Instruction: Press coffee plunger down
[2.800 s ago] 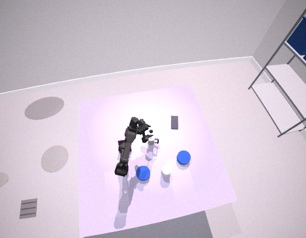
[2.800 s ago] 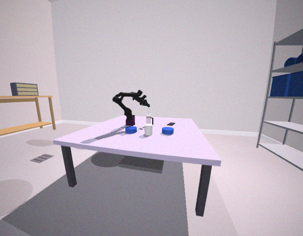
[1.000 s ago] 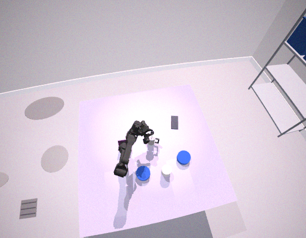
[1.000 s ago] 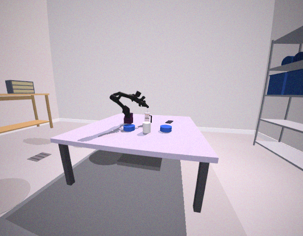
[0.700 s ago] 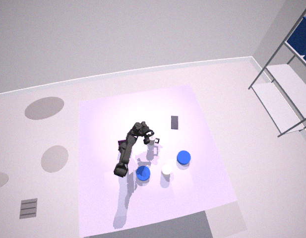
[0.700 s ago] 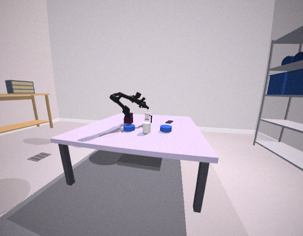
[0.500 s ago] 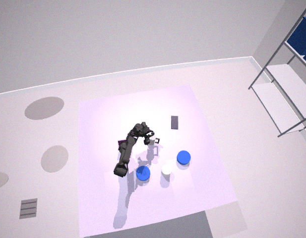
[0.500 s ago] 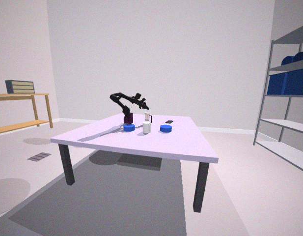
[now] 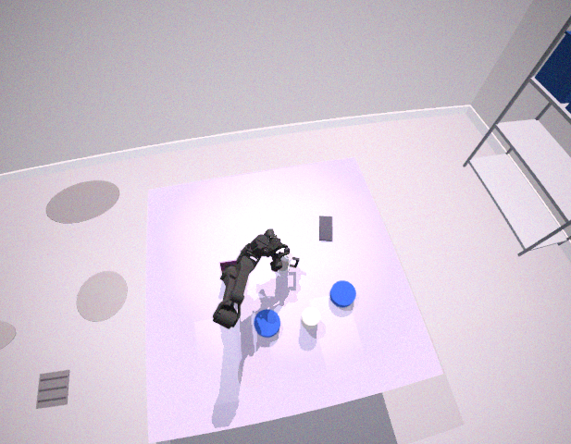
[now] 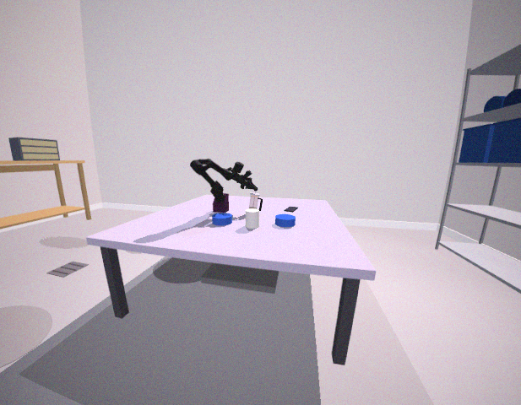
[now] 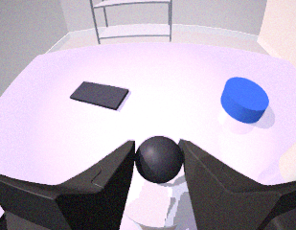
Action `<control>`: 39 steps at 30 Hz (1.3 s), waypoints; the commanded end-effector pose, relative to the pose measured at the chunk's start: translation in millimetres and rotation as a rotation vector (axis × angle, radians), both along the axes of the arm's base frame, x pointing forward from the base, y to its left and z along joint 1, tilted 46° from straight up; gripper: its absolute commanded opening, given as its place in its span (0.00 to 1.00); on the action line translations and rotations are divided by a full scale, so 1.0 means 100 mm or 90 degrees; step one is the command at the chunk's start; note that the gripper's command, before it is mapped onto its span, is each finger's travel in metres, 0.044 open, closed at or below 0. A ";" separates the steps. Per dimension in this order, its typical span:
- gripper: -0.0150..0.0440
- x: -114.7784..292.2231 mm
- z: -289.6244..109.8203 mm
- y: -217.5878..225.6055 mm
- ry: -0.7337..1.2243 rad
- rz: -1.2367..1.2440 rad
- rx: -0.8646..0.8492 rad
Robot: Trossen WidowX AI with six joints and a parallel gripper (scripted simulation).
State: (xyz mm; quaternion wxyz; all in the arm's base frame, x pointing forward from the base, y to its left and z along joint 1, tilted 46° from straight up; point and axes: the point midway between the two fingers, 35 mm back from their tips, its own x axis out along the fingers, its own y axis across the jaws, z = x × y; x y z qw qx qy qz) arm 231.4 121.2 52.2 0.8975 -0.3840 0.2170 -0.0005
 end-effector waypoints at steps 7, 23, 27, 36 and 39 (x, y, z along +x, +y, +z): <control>0.46 0.02 -0.08 -0.06 0.012 -0.005 -0.023; 0.46 0.04 -0.05 -0.01 0.004 0.000 -0.011; 0.46 0.04 -0.05 -0.01 0.004 0.000 -0.011; 0.68 0.04 -0.05 -0.01 0.004 0.000 -0.011; 0.81 0.04 -0.05 -0.01 0.004 0.000 -0.011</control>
